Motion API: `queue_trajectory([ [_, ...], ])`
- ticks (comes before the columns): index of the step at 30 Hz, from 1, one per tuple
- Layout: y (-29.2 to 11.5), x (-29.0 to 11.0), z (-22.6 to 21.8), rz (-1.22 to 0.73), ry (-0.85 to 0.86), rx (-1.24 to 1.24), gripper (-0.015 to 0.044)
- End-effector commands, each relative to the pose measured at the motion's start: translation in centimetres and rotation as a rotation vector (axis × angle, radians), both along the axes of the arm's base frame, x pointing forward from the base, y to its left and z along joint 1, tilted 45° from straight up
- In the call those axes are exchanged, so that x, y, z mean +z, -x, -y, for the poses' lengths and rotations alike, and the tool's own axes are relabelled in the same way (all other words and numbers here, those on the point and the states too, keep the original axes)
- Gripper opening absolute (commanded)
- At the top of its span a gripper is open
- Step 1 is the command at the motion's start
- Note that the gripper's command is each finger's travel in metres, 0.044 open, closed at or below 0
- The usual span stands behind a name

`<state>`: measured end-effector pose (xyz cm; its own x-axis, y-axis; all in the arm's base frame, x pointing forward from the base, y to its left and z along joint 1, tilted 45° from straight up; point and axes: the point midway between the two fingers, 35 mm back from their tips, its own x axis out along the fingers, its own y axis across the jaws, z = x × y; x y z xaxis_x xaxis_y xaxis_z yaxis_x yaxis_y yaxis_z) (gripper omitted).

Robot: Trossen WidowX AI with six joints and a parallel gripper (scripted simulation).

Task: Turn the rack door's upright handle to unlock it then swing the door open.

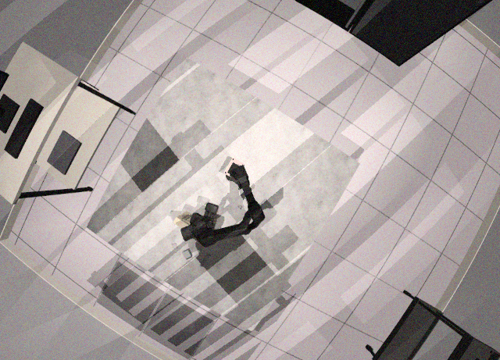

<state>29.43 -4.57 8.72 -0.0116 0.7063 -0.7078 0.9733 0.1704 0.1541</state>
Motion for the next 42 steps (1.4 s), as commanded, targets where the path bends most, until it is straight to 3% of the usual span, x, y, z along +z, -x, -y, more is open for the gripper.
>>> queue_trajectory([
  [1, 0.3, -0.2, 0.2, 0.095, 0.007, 0.079, 0.0024],
  [42, 5.9, -4.6, 4.7, 0.526, 0.006, 0.519, 0.0024],
])
